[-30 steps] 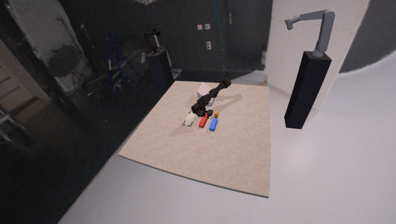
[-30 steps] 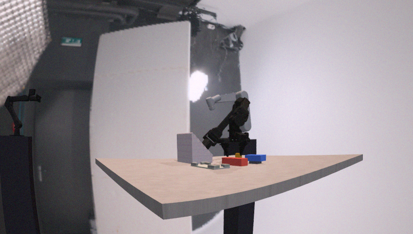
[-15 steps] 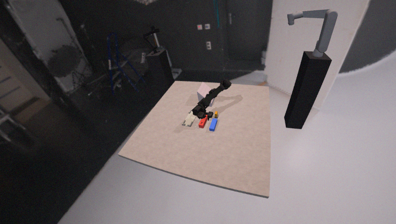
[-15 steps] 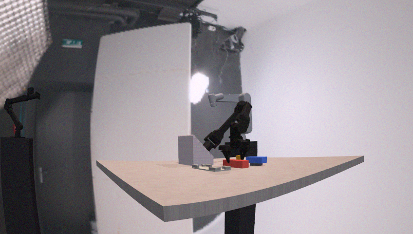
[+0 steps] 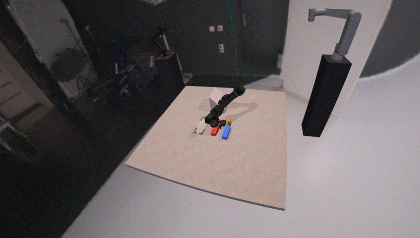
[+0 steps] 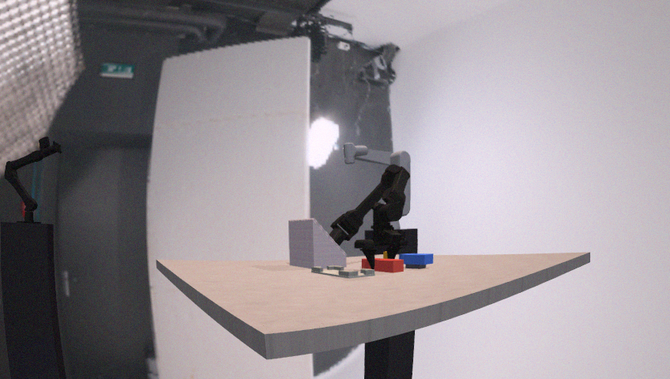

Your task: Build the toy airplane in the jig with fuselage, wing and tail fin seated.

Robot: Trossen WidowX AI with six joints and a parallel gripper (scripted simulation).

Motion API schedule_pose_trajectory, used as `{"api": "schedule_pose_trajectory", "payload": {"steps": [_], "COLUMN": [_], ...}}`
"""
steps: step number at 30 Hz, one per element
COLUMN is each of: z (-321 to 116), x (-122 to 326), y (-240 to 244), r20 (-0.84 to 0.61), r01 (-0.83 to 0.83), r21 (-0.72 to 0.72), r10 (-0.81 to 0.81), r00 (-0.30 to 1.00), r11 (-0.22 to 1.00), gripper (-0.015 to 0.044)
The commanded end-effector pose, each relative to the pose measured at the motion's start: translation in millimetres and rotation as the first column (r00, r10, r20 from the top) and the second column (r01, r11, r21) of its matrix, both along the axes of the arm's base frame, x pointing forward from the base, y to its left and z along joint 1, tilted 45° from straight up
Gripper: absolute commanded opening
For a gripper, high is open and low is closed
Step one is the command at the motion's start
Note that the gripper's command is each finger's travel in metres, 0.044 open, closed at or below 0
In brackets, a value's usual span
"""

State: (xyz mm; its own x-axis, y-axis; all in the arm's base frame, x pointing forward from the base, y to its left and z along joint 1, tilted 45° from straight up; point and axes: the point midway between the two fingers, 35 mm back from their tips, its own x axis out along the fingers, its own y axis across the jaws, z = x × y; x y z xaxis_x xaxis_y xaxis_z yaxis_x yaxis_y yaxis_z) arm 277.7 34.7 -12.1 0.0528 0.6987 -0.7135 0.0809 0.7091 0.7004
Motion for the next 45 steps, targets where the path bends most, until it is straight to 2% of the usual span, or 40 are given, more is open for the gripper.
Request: {"api": "schedule_pose_trajectory", "payload": {"steps": [1, 4, 10, 15, 16, 45], "z": [0, 0, 0, 4, 6, 66], "x": [0, 0, 0, 1, 2, 1], "y": [1, 1, 1, -5, -7, -71], "r20": [-0.002, -0.002, -0.002, -0.002, -0.002, -0.002], "r01": [0.005, 0.005, 0.005, 0.005, 0.006, 0.007], "r21": [0.004, 0.004, 0.004, 0.001, 0.0, -0.009], "r10": [-0.005, -0.005, -0.005, -0.005, -0.006, -0.007], "r00": [1.0, 1.0, 1.0, 1.0, 1.0, 1.0], "r11": [1.0, 1.0, 1.0, 1.0, 1.0, 1.0], "gripper": [0.0256, 0.0177, 0.0138, 0.0006, 0.0, 0.0]}}
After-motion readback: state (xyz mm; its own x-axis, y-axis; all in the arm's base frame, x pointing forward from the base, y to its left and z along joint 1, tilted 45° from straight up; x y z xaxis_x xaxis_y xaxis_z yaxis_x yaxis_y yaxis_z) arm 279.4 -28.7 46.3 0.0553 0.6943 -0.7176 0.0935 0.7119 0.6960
